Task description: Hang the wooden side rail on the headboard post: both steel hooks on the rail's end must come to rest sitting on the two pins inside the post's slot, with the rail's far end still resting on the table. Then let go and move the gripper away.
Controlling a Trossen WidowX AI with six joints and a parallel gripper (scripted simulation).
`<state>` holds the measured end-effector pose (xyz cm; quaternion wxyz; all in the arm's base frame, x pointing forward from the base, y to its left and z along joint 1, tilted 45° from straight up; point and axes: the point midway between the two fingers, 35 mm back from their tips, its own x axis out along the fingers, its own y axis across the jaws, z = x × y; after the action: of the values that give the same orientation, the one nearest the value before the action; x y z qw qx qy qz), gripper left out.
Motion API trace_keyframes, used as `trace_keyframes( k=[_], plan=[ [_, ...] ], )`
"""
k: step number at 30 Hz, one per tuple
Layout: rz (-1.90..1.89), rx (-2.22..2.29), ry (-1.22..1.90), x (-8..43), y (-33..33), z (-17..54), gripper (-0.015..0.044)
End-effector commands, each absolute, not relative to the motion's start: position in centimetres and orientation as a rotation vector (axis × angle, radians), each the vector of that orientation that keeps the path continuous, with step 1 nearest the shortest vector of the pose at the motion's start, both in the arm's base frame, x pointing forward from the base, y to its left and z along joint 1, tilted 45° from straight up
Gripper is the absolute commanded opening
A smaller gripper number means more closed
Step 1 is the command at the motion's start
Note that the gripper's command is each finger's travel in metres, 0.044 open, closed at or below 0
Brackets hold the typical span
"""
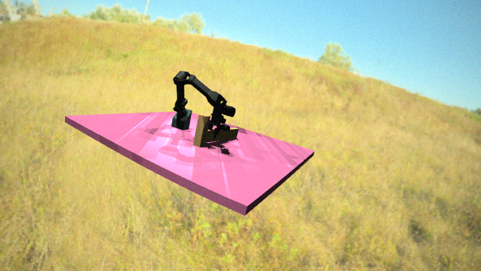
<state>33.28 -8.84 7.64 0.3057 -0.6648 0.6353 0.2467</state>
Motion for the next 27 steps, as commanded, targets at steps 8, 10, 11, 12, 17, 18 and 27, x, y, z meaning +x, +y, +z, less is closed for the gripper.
trace_keyframes(
  k=[8, 10, 11, 12, 17, 18, 27],
  plan=[
    [0.638, -1.770, 1.678, 33.45, -8.88, 7.67, 0.0000],
    [0.638, -1.770, 1.678, 33.45, -8.90, 7.66, 0.0000],
    [0.638, -1.770, 1.678, 33.45, -8.90, 7.65, 0.0000],
    [0.638, -1.770, 1.678, 33.46, -8.92, 7.64, 0.0000],
    [0.638, -1.770, 1.678, 33.46, -8.97, 7.58, 0.0000],
    [0.654, -1.765, 1.680, 33.32, -8.92, 7.50, 0.0026],
    [0.654, -1.765, 1.680, 33.32, -8.92, 7.50, 0.0262]
  ],
)
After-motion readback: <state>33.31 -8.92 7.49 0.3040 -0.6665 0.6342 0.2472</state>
